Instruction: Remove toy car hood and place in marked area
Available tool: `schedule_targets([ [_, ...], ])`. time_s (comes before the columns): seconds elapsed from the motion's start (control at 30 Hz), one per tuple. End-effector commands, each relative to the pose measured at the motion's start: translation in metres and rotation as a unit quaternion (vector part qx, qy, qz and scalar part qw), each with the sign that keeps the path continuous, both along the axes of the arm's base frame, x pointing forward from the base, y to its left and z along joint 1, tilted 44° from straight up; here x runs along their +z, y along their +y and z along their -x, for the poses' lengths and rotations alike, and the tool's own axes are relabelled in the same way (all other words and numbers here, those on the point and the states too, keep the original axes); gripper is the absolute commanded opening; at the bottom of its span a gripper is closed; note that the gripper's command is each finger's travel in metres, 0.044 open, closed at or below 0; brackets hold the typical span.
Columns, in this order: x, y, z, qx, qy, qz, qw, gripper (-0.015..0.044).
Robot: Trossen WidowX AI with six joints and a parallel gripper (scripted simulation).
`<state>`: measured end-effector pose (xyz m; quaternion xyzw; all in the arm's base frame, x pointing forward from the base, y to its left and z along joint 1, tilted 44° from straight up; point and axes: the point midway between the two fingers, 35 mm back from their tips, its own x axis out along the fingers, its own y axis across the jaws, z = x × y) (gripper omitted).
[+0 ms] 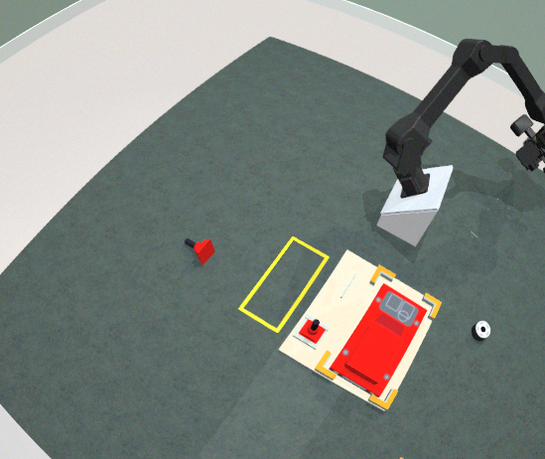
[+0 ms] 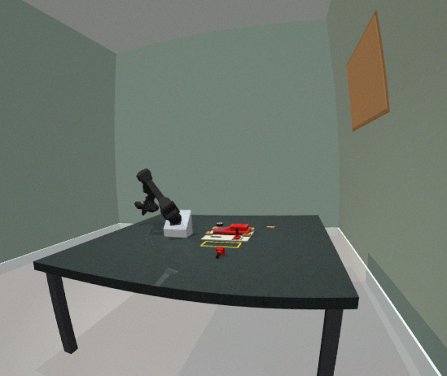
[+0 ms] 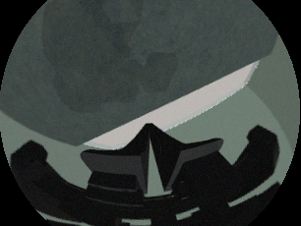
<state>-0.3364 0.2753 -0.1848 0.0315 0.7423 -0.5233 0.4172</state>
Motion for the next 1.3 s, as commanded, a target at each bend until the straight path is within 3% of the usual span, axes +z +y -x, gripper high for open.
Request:
schedule_targets([
  [0.0, 0.0, 0.001, -0.001, -0.002, 0.0, 0.0, 1.0, 0.0026],
  [0.33, 0.001, 0.056, -0.067, -0.044, -0.015, -0.055, 0.997, 0.0289],
  [0.53, 0.003, 0.096, -0.135, -0.05, -0.057, -0.119, 0.99, 0.044],
  [0.7, 0.01, 0.117, -0.195, -0.043, -0.093, -0.166, 0.981, 0.044],
  [0.93, 0.017, 0.128, -0.245, -0.029, -0.126, -0.199, 0.972, 0.044],
  [1.27, 0.036, 0.118, -0.373, 0.028, -0.211, -0.224, 0.951, 0.044],
])
